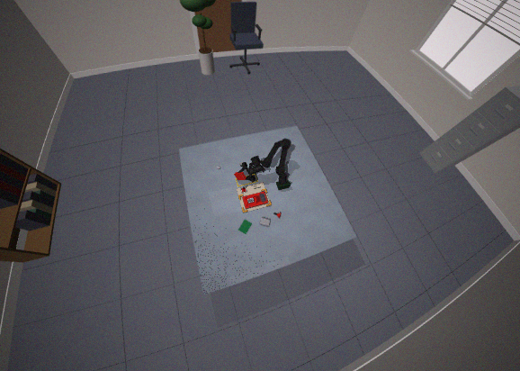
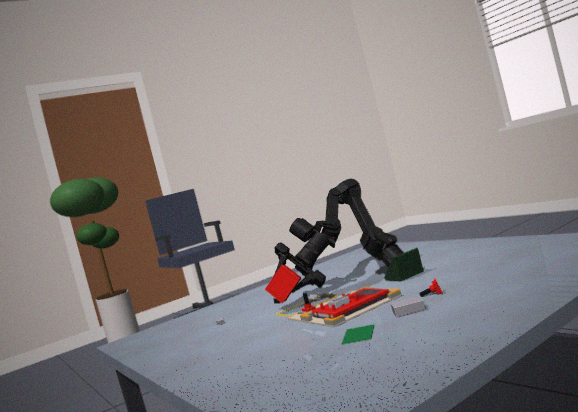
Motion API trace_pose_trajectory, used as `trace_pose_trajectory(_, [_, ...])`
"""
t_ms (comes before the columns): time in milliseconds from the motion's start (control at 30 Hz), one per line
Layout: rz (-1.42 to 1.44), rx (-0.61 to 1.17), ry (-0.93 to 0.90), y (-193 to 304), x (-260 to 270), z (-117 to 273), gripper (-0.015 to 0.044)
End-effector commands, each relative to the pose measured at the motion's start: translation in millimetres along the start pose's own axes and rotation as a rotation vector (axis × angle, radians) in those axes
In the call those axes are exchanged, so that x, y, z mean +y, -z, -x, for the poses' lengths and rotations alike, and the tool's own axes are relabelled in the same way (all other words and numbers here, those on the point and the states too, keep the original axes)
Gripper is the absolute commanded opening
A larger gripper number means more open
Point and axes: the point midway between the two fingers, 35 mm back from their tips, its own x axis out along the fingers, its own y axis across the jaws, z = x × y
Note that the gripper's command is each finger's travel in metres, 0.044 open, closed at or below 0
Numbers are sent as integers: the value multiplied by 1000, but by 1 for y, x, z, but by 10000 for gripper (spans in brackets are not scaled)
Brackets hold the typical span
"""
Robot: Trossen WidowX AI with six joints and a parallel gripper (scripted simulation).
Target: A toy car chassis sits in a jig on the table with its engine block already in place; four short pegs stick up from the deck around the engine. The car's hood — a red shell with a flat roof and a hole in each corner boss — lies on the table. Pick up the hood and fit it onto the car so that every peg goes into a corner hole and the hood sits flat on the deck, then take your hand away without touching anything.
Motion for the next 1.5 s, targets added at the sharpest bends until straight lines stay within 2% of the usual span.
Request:
trace_pose_trajectory(0, [-95,3,1,0,-2,0,0])
trace_pose_trajectory(967, [-988,2,3,-30,-50,-10,0])
trace_pose_trajectory(1167, [-928,12,-11,-26,-39,-10,0])
trace_pose_trajectory(1467, [-950,20,-12,-26,-40,-10,236])
